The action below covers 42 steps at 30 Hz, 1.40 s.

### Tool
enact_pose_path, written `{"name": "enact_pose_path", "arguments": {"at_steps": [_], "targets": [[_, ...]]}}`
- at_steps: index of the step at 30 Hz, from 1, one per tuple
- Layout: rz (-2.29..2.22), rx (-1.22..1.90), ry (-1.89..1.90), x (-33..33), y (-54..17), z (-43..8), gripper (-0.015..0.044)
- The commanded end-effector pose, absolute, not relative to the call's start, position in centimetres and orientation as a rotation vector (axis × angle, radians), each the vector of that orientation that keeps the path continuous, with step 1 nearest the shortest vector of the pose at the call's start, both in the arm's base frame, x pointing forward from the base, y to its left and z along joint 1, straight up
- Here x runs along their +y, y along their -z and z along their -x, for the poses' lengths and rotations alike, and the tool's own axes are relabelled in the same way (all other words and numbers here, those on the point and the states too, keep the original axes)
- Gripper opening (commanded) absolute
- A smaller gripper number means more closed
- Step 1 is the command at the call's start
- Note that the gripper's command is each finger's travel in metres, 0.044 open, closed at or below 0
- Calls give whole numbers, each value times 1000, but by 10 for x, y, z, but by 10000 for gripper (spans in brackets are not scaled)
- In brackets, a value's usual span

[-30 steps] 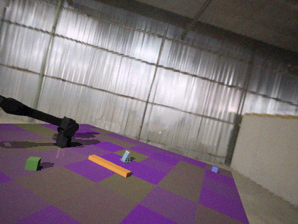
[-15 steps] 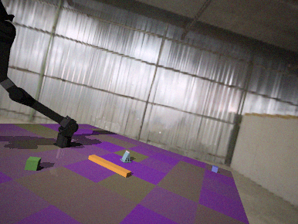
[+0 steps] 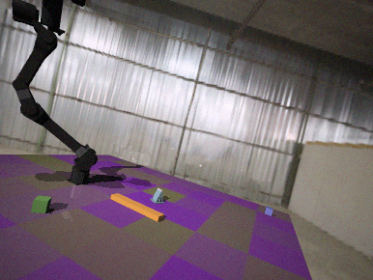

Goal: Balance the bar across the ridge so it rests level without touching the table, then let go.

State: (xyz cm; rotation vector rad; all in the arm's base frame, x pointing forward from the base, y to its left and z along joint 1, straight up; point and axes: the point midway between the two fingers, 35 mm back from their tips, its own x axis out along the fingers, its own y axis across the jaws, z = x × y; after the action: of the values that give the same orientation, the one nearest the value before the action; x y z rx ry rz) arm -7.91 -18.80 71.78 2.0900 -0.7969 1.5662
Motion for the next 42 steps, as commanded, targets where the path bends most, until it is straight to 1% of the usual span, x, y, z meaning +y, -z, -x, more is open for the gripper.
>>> {"name": "enact_pose_path", "arguments": {"at_steps": [1, 6, 11, 16, 21, 24, 32, 38, 42], "targets": [[-1999, -759, -1472, -153, -723, 65, 315], [-1841, -676, -1299, -91, -727, 29, 315], [-1660, -582, -1108, -30, -719, -19, 315], [-1470, -473, -917, 22, -697, -75, 315], [-1301, -366, -748, 61, -666, -131, 315], [-1227, -315, -672, 75, -649, -159, 315], [-1061, -232, -565, 94, -611, -203, 315], [-911, -102, -435, 105, -565, -248, 315], [-779, 31, -324, 108, -517, -285, 315]]}}
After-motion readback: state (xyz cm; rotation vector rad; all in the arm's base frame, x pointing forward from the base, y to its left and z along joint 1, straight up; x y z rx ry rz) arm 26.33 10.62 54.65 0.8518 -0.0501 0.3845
